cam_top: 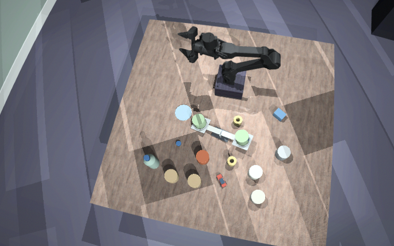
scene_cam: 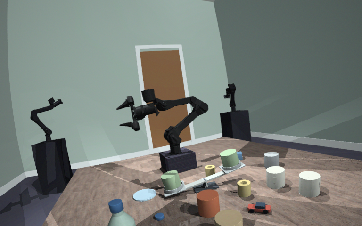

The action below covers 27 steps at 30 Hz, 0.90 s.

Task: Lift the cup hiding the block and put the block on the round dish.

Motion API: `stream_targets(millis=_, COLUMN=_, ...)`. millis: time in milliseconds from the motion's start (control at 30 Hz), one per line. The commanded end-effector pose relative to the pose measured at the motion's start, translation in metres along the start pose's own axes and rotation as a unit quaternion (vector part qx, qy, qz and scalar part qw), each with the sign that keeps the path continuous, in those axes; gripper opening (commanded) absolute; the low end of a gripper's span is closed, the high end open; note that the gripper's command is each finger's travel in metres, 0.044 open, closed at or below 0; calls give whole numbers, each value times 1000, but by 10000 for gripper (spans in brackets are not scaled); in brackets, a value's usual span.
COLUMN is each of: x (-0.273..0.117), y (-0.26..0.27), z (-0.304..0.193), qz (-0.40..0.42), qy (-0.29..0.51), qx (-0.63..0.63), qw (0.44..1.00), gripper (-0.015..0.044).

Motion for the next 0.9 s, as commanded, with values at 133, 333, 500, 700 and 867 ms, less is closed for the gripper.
stream_targets(millis=133, x=-7, y=-12, z=-27, qz=-47, qy=68, qx=-81, qw=993, gripper=440)
stream_targets(millis=333, x=-15, y=-21, z=-45, qz=-74, qy=122, qx=-141, qw=980, gripper=440)
stream_targets(millis=500, x=-24, y=-28, z=-59, qz=-91, qy=168, qx=-192, qw=963, gripper=440)
stream_targets(millis=700, x=-38, y=-37, z=-75, qz=-106, qy=225, qx=-254, qw=935, gripper=440)
stream_targets(millis=867, x=-50, y=-43, z=-86, qz=-113, qy=272, qx=-305, qw=906, gripper=440)
Point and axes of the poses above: the point midway between the two fingers, 35 mm back from their tips, its own x axis out along the fingers, its own y axis across the jaws, z = x × y, the point moved 8 cm from there along -x, back along the fingers, and after that the axes turned 4 degrees about -x, right-handed, at the moved point
